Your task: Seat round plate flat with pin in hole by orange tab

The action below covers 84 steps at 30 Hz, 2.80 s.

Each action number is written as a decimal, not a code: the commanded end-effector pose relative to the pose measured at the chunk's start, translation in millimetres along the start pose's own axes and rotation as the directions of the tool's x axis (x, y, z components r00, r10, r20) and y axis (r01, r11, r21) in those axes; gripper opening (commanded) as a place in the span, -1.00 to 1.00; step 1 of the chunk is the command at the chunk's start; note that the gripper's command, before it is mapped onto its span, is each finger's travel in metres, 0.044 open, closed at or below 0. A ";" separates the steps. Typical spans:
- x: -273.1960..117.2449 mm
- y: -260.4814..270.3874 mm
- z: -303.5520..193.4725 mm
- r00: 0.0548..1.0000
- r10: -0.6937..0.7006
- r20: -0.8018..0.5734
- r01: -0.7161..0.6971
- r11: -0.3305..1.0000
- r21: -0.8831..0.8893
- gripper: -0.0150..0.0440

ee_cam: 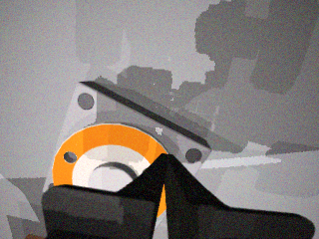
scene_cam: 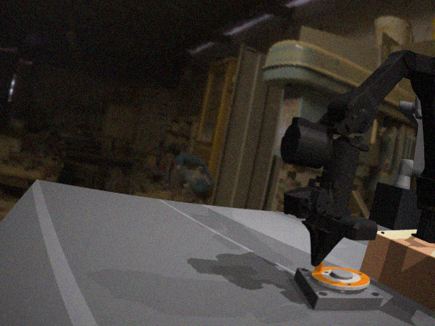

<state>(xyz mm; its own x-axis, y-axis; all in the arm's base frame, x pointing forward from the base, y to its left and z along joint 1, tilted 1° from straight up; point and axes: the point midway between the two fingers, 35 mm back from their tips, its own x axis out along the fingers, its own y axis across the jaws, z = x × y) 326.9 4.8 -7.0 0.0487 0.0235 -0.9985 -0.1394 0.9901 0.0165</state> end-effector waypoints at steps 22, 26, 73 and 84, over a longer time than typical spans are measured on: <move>1.6 -10.9 -21.6 1.000 -0.011 -0.014 0.011 1.000 0.004 -0.49; 1.5 -11.7 -24.8 1.000 -0.011 -0.014 0.011 1.000 0.004 -0.49; 0.5 -1.9 -63.1 1.000 -0.010 -0.017 0.010 1.000 0.004 -0.49; 0.3 6.9 -72.7 1.000 -0.010 -0.018 0.010 1.000 0.004 -0.49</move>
<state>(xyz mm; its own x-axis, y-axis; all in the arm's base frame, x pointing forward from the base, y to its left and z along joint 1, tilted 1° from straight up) 259.1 -3.4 -10.1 0.0373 0.0024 -0.9993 -0.1336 0.9910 -0.0026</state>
